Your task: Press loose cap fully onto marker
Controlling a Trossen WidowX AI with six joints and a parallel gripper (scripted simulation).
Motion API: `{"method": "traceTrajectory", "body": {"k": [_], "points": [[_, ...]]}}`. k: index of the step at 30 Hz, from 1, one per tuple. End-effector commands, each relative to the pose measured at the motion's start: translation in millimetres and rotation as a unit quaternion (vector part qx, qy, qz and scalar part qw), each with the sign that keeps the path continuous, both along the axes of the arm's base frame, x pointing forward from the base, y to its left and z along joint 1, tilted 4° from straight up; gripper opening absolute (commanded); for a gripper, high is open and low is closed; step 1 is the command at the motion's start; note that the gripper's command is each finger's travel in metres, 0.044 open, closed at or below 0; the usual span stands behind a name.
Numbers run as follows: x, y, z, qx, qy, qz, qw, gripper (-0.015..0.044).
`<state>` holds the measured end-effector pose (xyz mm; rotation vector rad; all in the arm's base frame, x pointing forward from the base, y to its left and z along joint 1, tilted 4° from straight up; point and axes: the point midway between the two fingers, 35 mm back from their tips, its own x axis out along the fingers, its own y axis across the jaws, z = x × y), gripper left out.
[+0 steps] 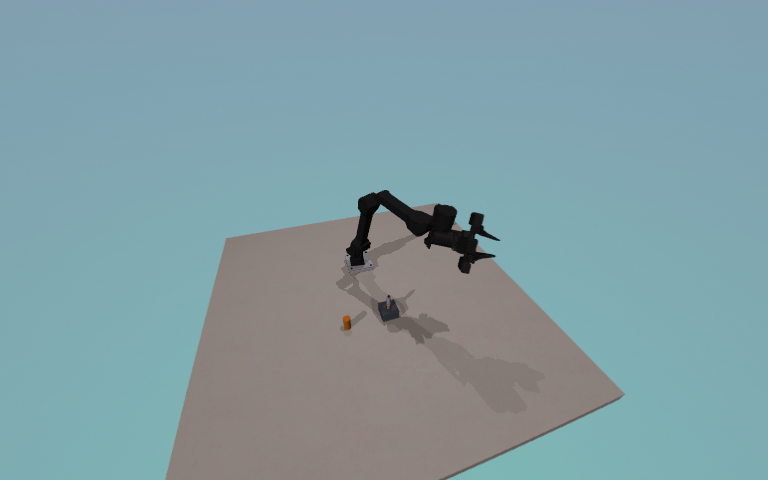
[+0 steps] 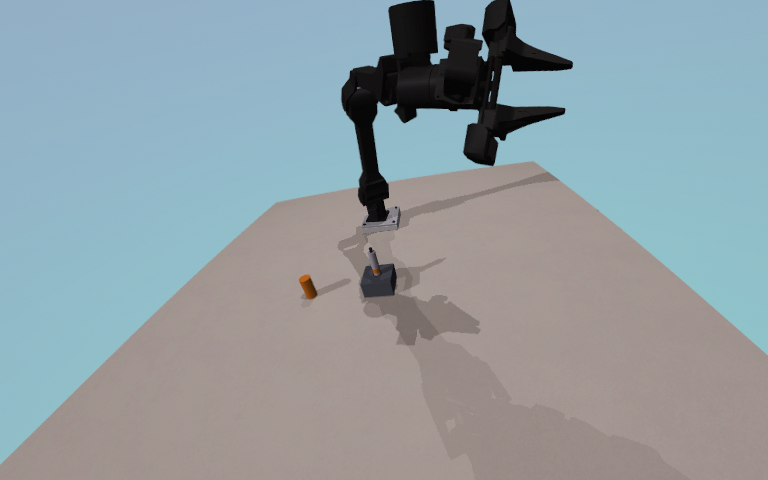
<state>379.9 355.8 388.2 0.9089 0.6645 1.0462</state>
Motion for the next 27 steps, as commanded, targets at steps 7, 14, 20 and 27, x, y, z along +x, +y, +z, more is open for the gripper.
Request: {"method": "traceTrajectory", "body": {"k": [7,14,20,27], "points": [[71.7,-116.1,-86.2,-0.095,0.181,-0.188,0.961,0.0236],[81.3,-222.7,-149.0,-0.157,0.32,-0.32,0.878,0.0236],[56.3,-311.3,-193.4,-0.199,0.435,-0.411,0.776,0.0236],[-5.3,-399.0,-228.2,-0.237,0.56,-0.484,0.629,0.0236]]}}
